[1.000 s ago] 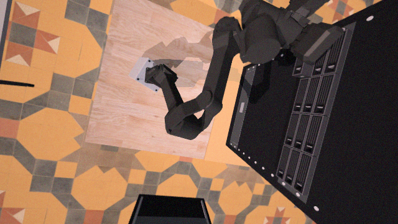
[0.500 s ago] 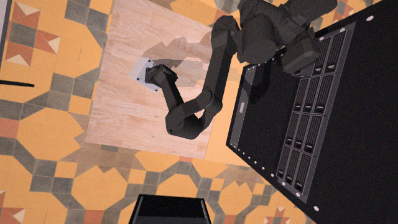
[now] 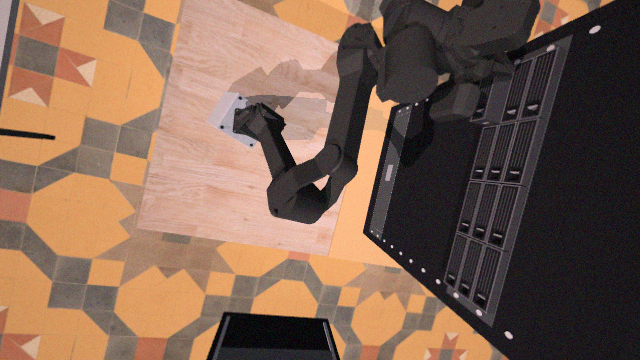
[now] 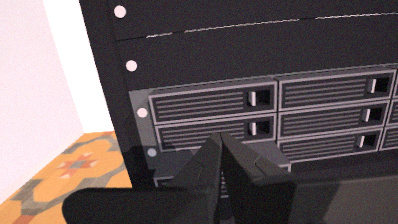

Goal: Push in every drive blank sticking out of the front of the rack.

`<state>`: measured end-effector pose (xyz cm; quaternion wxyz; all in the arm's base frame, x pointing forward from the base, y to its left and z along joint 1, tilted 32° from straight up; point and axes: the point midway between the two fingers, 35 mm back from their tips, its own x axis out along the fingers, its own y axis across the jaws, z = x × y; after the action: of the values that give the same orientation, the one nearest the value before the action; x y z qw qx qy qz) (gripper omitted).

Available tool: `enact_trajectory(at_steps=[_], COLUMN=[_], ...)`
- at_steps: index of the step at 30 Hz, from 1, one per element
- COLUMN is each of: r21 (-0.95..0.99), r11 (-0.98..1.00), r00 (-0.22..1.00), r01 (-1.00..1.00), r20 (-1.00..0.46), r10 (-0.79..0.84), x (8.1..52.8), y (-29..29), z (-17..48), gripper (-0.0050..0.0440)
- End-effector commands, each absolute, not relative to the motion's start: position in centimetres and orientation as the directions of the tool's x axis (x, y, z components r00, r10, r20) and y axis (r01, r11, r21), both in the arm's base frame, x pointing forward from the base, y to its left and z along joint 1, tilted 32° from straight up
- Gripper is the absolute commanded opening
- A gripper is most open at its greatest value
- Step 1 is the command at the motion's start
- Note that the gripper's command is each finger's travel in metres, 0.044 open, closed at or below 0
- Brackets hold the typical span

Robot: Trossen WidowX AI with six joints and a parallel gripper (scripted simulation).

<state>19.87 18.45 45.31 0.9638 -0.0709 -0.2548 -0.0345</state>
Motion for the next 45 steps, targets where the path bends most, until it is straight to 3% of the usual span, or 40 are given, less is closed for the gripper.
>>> enact_trajectory(at_steps=[1,11,23,45], r21=[0.006,0.255,0.554,0.785], r11=[1.0,0.959,0.778,0.442], r00=[0.87,0.87,0.87,0.87], r01=[0.019,-0.123,-0.296,-0.434], r20=[0.493,0.493,0.493,0.493], r10=[-0.019,-0.02,-0.021,-0.022], x=[19.7,19.4,19.0,18.6], y=[18.5,18.5,18.4,18.3], z=[45.1,45.0,44.8,44.6], gripper=[-0.005,-0.005,-0.005,-0.005])
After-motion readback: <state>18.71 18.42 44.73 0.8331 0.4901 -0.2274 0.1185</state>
